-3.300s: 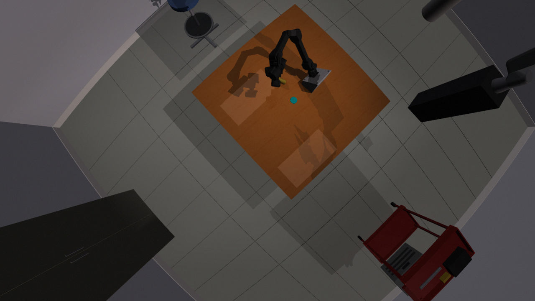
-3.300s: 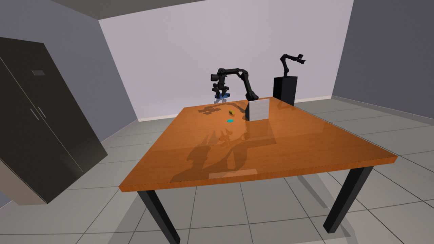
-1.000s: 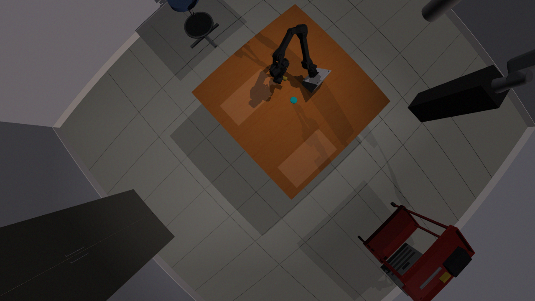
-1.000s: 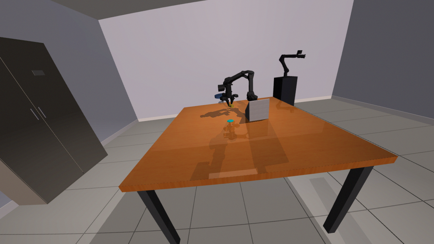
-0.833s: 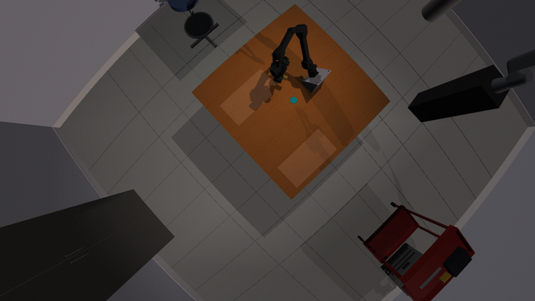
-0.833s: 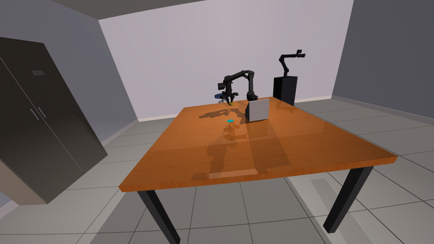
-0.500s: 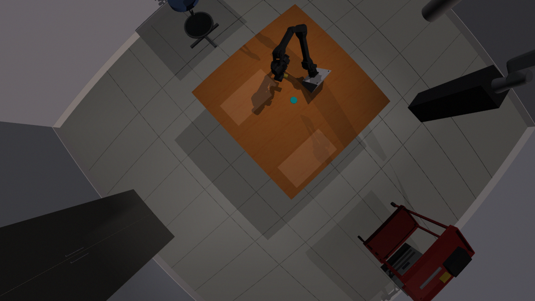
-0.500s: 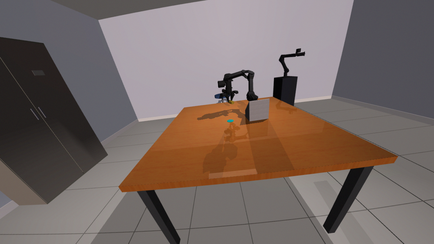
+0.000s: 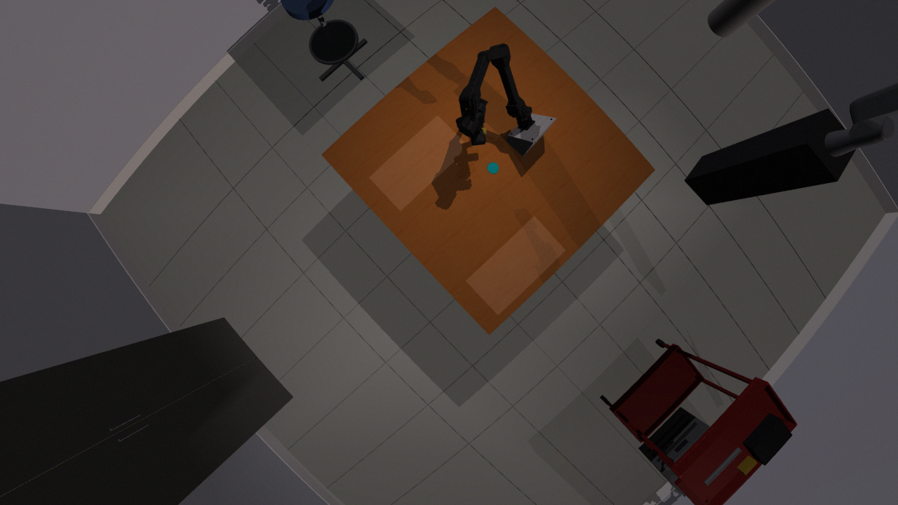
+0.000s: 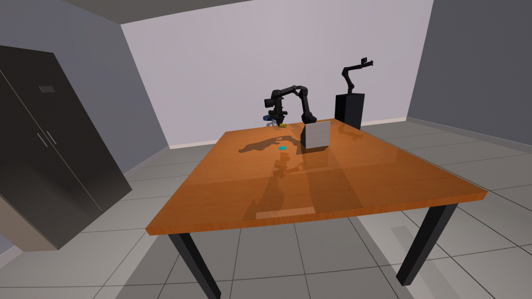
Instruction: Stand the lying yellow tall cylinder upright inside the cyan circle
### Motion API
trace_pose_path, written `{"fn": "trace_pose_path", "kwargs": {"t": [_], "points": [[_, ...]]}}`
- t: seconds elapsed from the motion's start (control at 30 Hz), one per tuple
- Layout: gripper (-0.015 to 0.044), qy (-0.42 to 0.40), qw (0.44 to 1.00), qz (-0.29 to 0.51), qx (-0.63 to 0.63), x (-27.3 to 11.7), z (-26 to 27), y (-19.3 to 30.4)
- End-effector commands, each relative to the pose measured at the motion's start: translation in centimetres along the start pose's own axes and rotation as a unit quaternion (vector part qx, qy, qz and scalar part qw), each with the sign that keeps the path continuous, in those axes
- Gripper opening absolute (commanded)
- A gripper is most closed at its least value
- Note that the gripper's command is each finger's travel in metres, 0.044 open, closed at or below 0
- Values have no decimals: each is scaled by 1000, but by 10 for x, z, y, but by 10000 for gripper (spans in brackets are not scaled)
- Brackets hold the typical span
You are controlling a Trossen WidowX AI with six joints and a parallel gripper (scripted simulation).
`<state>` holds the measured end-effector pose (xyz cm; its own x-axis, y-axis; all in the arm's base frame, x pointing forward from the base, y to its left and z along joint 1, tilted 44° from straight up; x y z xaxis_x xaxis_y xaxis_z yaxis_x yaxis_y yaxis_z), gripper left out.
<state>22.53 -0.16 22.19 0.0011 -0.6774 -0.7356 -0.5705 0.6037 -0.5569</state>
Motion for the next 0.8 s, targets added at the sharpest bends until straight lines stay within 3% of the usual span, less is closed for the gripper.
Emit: {"fn": "trace_pose_path", "kwargs": {"t": [0.0,0.37,0.77], "points": [[105,-2,998,3,-68,-1,13,6],[105,-5,967,5,-256,-5,41,25],[105,-6,893,5,-449,-8,70,52]]}}
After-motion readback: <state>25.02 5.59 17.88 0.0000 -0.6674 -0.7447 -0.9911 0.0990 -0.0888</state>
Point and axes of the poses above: the point midway between the two fingers, 35 mm back from their tips, its own x axis out along the fingers, its own z axis across the jaws, y = z × x, the point moved 9 cm from there along -x, back along the fingers, and after that the axes turned 14 degrees about x, right-handed, at the moved point
